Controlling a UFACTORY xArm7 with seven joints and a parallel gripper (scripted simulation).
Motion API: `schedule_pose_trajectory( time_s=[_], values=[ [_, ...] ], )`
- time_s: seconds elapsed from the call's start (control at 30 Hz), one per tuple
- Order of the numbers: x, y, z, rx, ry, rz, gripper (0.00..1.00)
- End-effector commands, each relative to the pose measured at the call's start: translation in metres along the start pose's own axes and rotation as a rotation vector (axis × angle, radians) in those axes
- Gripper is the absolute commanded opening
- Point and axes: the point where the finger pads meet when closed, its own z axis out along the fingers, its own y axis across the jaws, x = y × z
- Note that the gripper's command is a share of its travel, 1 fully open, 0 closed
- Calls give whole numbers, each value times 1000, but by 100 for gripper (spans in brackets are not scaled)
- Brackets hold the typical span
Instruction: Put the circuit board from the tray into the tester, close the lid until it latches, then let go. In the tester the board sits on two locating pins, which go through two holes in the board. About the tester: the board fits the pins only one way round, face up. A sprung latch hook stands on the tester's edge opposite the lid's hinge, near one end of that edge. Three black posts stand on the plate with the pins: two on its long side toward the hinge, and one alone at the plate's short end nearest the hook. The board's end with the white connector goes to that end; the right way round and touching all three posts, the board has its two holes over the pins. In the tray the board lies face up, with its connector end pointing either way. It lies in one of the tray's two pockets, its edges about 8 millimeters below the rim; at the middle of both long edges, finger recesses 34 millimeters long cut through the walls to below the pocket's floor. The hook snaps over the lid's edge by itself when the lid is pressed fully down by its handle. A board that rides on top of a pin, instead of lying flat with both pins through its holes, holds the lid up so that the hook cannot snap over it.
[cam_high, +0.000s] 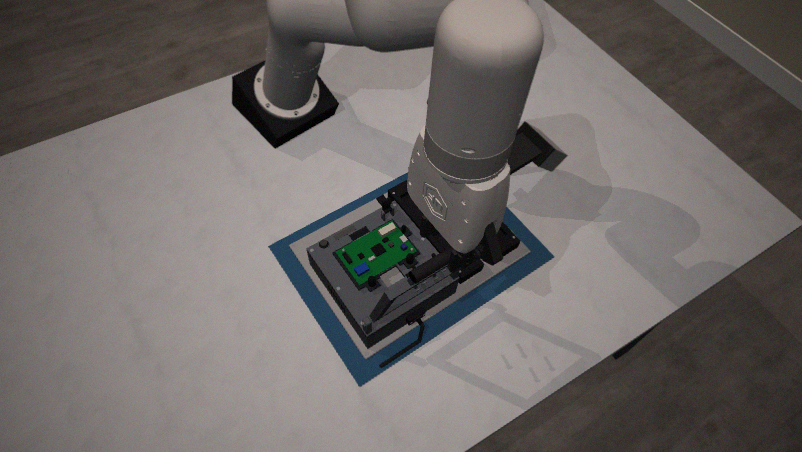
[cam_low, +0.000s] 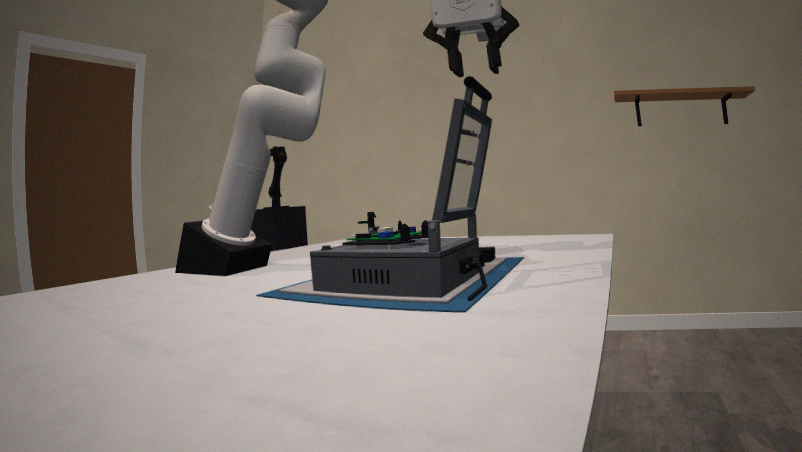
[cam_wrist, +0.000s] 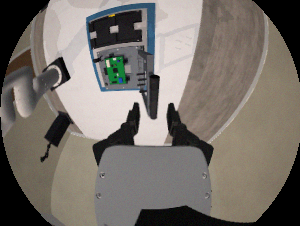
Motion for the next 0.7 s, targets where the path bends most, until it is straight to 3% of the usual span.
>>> schedule_pose_trajectory(
  time_s=[0.0, 0.67],
  values=[
    [0, 1, 1, -4, -1, 0, 51],
    [0, 2, 28, -4, -1, 0, 51]
  ],
)
